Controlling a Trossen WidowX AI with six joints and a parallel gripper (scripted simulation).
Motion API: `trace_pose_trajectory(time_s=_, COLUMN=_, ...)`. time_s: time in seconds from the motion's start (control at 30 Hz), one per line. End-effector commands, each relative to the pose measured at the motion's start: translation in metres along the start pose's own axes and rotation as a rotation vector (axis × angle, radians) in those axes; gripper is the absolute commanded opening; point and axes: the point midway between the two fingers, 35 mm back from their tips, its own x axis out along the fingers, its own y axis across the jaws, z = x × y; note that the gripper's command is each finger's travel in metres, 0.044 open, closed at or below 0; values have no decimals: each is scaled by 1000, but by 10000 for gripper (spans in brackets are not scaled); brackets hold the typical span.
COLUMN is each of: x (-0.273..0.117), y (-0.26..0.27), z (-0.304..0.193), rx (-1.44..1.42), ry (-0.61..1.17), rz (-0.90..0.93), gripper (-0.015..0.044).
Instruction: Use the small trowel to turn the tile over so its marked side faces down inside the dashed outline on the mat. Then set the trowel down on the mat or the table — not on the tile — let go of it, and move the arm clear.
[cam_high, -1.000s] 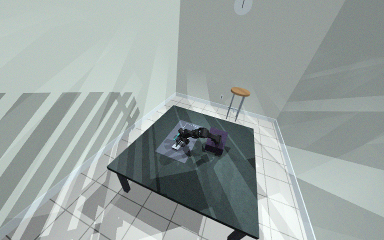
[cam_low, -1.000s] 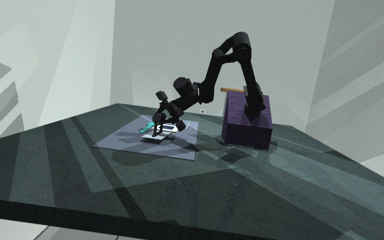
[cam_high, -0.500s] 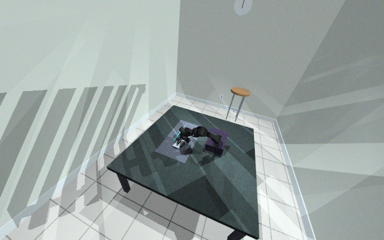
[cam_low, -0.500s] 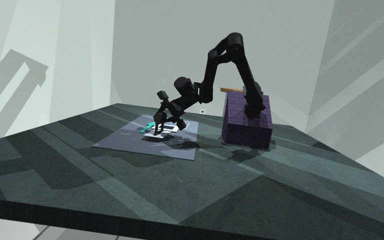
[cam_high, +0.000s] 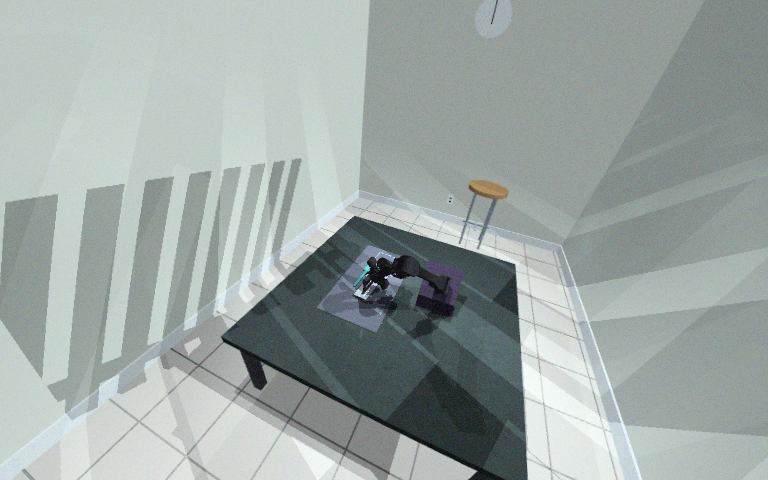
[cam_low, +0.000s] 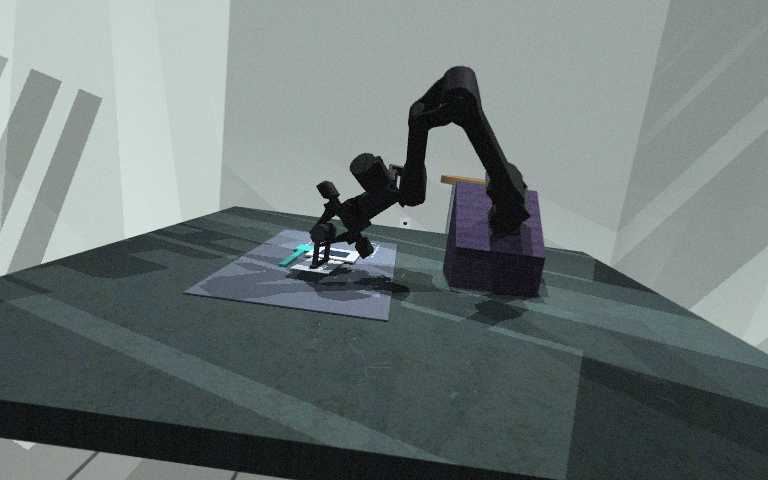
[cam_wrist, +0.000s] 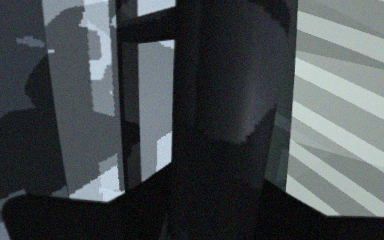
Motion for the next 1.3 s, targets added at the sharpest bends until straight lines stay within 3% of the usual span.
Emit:
trace_pose_trajectory(time_s=0.0, x=-1, y=-1, z=-7, rx=0, ry=15, rz=-5, gripper=0)
trace_pose_trajectory(time_s=0.5, x=-28, y=-33, z=-13, rx=-79, ry=81, rz=-6, gripper=0)
trace_pose_trajectory(time_s=1.27, x=-50, y=-58, z=-83, rx=-84, ry=84, rz=-7, gripper=0)
